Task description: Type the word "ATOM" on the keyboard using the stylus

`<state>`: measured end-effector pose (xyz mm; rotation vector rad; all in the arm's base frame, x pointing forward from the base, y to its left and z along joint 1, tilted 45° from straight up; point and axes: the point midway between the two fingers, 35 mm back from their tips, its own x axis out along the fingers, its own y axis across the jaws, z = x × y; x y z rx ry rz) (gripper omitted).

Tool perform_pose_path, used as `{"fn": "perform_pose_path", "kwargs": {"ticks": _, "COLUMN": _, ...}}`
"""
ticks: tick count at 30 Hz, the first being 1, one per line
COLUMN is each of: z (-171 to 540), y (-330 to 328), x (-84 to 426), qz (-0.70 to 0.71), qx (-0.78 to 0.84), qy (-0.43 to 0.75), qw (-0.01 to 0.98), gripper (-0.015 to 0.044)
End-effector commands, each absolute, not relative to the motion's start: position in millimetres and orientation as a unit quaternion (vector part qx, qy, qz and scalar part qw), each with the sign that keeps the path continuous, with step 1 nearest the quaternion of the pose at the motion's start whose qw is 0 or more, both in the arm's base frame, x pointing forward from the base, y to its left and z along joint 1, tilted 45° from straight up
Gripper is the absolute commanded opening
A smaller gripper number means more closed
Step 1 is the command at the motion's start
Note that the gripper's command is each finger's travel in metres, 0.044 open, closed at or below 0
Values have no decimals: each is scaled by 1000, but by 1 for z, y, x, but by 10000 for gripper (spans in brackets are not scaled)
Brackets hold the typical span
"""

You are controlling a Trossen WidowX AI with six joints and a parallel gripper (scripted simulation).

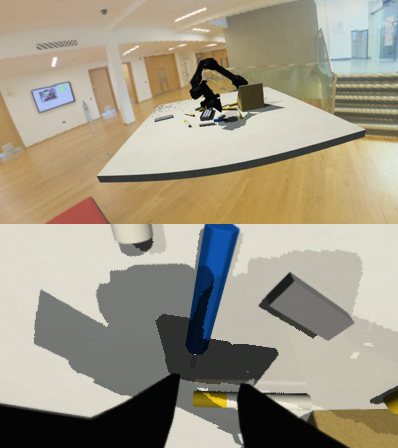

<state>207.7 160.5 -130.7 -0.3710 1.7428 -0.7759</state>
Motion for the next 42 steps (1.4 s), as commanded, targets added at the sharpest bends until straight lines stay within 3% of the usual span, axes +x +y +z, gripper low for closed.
{"fn": "perform_pose_path", "kwargs": {"ticks": 1, "z": -135, "y": 165, "x": 205, "qz": -334, "qx": -149, "qy": 745, "qw": 557, "gripper": 150}}
{"fn": "perform_pose_path", "kwargs": {"ticks": 42, "z": -151, "y": 149, "x": 208, "qz": -335, "qx": -149, "qy": 745, "qw": 557, "gripper": 150}}
